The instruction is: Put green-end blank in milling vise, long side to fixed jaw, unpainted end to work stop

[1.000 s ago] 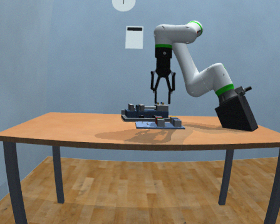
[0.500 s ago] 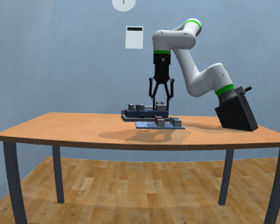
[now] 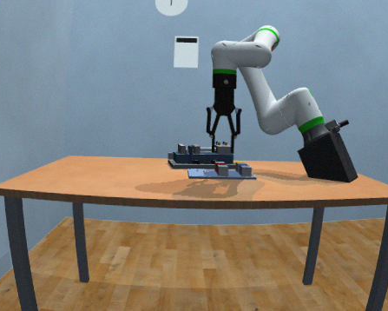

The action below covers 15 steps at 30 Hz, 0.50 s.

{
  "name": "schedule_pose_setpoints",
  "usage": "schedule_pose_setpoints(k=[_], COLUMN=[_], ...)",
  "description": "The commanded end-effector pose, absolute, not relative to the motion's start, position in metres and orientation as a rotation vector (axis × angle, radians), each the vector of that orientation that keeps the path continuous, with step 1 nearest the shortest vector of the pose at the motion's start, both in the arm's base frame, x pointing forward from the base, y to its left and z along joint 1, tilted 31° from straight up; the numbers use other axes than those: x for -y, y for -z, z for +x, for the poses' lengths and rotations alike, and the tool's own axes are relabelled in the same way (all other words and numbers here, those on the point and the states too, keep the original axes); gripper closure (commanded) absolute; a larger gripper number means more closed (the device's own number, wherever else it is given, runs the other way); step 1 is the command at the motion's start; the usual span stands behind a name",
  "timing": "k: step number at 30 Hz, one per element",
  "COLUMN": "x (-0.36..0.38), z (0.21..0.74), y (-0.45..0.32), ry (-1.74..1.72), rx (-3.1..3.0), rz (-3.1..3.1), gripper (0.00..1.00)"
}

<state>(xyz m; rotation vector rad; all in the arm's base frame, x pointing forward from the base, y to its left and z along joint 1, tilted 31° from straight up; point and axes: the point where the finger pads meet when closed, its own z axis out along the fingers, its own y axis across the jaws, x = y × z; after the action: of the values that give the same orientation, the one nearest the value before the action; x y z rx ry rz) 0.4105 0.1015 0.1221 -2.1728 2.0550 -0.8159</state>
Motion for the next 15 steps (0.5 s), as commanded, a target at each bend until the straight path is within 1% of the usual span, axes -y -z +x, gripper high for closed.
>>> schedule_pose_setpoints(k=[1, 15], x=[-0.1020, -0.1021], z=[0.4102, 0.4073], y=[-0.1234, -0.1270], ry=[0.816, 0.816], rx=[-2.054, -2.054], rz=[-2.172, -2.172], gripper=[0.50, 0.50])
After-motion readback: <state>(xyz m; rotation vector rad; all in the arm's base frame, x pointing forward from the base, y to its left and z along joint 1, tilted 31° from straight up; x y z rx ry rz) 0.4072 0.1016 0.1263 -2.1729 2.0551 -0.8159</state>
